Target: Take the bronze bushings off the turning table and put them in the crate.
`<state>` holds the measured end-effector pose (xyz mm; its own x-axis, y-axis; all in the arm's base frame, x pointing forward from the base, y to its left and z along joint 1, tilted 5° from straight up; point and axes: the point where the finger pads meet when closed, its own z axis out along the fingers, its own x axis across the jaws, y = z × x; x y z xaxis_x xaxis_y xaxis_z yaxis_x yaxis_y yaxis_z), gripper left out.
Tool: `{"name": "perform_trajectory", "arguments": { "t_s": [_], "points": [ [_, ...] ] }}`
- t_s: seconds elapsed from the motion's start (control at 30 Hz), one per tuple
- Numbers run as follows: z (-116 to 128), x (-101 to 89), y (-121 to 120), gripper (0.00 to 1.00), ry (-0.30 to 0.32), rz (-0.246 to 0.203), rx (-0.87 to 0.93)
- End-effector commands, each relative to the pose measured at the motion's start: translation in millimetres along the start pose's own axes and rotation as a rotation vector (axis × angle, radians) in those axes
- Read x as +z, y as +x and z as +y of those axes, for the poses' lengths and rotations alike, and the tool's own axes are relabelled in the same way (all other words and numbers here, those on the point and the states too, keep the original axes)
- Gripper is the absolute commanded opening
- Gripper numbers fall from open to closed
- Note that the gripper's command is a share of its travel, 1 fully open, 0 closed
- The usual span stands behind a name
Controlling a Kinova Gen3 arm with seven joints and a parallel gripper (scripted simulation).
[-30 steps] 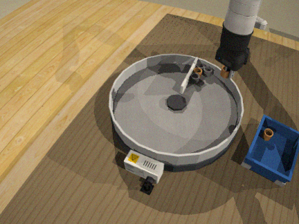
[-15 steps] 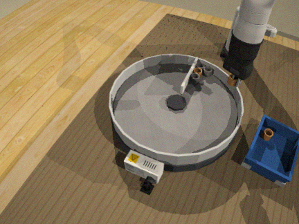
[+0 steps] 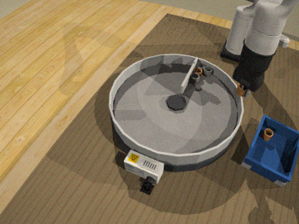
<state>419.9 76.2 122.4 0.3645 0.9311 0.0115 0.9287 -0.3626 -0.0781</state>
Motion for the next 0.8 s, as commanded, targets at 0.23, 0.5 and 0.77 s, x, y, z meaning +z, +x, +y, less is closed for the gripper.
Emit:
{"name": "perform_trajectory", "arguments": {
  "t_s": [0.23, 0.5, 0.77],
  "points": [
    [18, -0.8, 50, 0.0, -0.003, 0.003, -0.004],
    [18, -0.8, 50, 0.0, -0.003, 0.003, -0.004],
    [36, -1.7, 101, 0.0, -0.005, 0.004, -0.004]
  ]
}}
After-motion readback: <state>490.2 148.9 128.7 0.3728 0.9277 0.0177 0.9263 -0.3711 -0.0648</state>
